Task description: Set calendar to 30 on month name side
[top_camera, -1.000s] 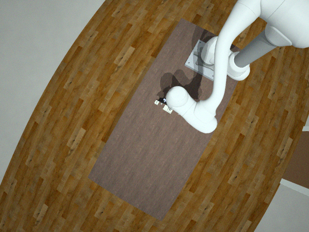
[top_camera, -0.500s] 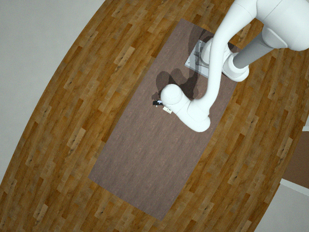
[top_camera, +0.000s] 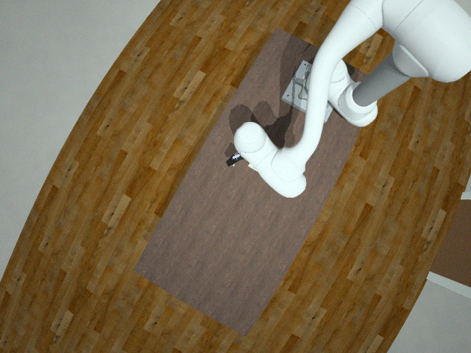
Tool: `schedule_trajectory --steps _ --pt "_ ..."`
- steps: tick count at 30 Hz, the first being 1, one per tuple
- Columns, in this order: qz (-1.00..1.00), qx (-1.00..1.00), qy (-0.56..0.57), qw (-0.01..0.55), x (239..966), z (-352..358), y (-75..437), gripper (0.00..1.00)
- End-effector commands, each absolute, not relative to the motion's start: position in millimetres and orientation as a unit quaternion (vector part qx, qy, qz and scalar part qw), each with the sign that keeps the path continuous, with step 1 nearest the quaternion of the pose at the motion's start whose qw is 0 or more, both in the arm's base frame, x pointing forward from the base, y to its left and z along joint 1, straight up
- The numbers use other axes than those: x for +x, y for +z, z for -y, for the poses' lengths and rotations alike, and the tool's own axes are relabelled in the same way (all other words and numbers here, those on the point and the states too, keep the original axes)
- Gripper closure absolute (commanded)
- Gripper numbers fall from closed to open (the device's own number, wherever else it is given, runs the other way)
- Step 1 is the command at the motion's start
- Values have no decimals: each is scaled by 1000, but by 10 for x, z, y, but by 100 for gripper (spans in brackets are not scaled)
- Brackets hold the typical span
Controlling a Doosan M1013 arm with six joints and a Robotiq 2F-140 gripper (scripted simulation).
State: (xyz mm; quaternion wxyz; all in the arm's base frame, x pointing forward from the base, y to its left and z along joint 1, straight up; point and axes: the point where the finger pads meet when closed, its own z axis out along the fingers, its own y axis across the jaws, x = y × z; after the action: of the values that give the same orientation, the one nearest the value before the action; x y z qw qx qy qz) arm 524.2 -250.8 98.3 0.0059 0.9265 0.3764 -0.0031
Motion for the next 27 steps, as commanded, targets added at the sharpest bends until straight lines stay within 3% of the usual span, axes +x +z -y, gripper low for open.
schedule_trajectory --steps 1,10,19,20,27 --pt "-451 892 1 1 5214 2627 963 0" --pt "-602 799 1 2 5136 2898 915 0" --pt "-632 775 1 2 5117 2956 905 0" --pt "-632 775 1 2 5117 2956 905 65" --pt "-632 775 1 2 5117 2956 905 65"
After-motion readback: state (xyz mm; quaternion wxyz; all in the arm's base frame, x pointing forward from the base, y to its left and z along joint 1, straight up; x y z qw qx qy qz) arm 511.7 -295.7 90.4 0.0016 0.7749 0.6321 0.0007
